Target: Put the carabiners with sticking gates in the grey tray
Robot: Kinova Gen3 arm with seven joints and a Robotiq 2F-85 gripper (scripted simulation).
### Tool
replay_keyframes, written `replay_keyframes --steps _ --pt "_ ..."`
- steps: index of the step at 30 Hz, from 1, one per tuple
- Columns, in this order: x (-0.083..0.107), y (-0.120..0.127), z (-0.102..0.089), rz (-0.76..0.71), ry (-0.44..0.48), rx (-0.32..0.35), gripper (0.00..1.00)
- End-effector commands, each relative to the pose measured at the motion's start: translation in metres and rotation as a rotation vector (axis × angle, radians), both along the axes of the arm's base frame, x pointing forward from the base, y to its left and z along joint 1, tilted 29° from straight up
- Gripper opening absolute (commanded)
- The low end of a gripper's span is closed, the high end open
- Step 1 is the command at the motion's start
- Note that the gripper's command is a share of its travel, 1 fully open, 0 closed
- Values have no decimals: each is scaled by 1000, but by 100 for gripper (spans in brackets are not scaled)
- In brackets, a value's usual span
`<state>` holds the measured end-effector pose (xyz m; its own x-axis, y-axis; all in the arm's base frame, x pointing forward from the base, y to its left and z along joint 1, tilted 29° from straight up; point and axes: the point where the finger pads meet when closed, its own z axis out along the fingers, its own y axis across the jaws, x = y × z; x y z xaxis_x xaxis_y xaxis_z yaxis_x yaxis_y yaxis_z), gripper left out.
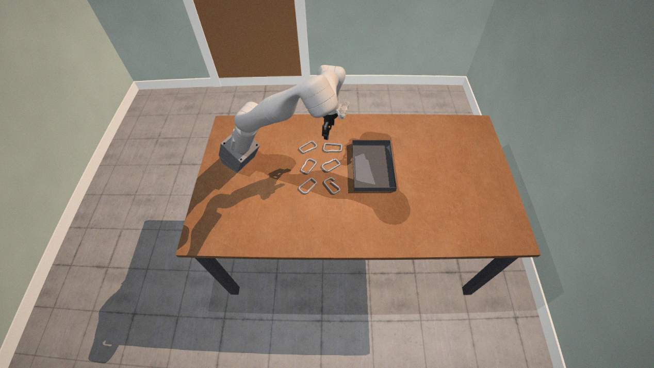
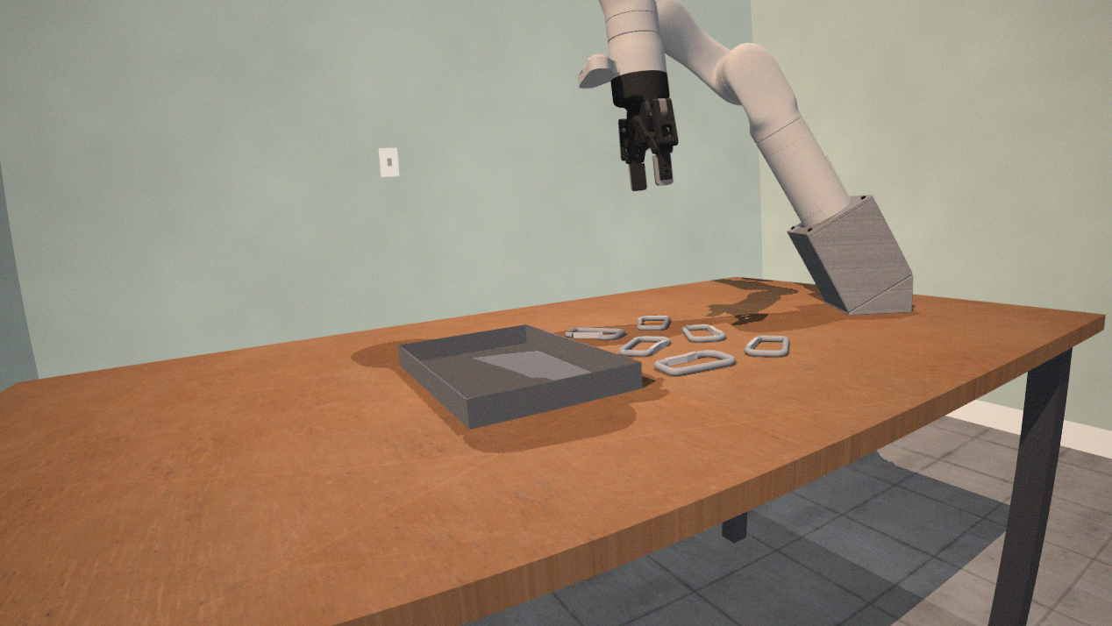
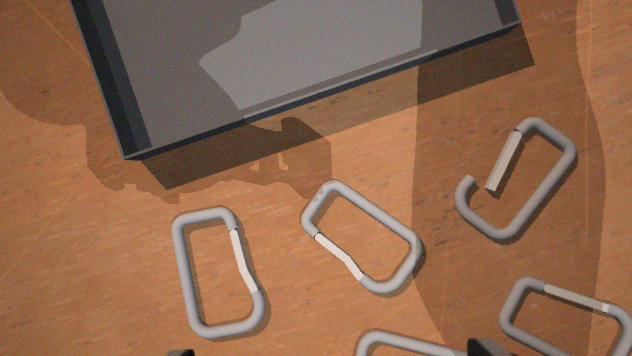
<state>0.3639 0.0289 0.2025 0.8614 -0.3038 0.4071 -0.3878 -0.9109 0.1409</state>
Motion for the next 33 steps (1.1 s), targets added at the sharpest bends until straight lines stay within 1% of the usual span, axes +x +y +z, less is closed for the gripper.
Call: replay_keyframes --steps 1,8,9,25,26,28,30,33 --pt "2 -8 19 -20 -29 -4 100" --pt "2 -8 19 -20 -29 -4 100" --pt "-19 2 62 -3 -20 0 100" --pt "-19 2 62 -3 -20 0 100" --pt "-20 15 58 -229 -101 78 100" --pt "-20 15 58 -242 -106 82 100" --pt "-20 15 58 -286 -122 96 100" --pt "-20 15 58 -286 -122 96 100"
